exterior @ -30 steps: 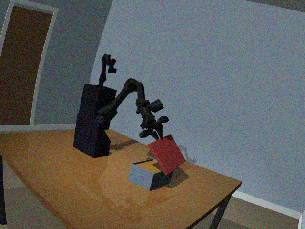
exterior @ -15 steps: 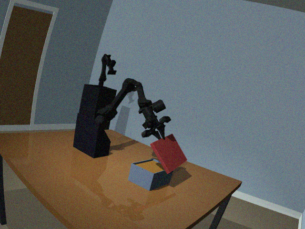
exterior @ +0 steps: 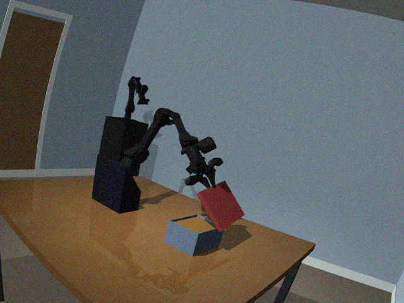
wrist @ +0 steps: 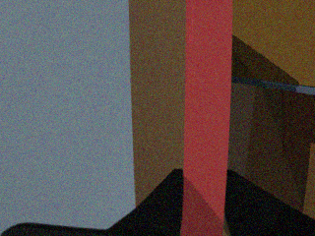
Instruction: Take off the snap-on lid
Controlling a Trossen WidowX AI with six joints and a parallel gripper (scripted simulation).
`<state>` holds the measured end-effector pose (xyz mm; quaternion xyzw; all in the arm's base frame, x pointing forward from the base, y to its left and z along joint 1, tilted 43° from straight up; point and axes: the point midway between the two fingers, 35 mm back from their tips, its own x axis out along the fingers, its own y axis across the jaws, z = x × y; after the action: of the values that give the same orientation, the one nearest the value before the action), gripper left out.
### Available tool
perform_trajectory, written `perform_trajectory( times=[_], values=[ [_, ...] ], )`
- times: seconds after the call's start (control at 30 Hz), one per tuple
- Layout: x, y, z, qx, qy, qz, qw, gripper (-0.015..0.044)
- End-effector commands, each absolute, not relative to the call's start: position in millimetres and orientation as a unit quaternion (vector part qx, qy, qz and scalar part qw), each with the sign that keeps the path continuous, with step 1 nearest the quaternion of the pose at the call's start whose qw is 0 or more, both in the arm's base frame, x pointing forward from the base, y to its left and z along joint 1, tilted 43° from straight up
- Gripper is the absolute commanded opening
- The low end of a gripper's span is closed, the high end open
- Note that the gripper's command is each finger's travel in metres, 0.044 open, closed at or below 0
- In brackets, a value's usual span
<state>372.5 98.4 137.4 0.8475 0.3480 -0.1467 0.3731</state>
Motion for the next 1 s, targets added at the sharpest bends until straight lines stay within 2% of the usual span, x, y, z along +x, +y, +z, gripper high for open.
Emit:
perform_trajectory(
  times=[0.0,0.97],
  values=[
    [372.3,103.7,148.8,0.850,0.343,-0.142,0.373,0.0000],
    [362.7,145.3,189.0,0.851,0.343,-0.141,0.372,0.0000]
  ],
)
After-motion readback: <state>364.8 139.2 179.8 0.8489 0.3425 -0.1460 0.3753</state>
